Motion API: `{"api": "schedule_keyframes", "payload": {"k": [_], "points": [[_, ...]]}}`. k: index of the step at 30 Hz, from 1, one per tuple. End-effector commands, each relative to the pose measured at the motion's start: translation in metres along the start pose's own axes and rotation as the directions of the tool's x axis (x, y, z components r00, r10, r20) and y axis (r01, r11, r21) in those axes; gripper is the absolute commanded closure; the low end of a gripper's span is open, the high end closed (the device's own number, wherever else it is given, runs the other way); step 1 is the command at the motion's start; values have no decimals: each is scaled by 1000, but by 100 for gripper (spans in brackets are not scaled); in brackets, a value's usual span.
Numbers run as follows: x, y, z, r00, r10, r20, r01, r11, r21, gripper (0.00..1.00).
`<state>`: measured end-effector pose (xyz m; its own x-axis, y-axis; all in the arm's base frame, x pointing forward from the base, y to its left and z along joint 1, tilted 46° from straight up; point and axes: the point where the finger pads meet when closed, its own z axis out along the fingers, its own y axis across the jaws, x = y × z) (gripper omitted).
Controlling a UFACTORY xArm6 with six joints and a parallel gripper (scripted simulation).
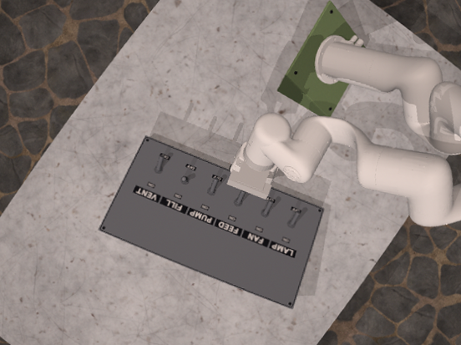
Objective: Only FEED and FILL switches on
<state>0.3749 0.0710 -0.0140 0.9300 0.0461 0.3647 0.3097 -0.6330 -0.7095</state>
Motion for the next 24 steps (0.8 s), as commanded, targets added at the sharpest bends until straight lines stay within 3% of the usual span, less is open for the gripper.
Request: {"api": "schedule_keyframes", "payload": {"k": [1, 24], "points": [[8, 0, -1, 1000, -5, -5, 5, 1000, -2, 100], [20, 0, -1, 1000, -5, -5, 5, 1000, -2, 100]]}}
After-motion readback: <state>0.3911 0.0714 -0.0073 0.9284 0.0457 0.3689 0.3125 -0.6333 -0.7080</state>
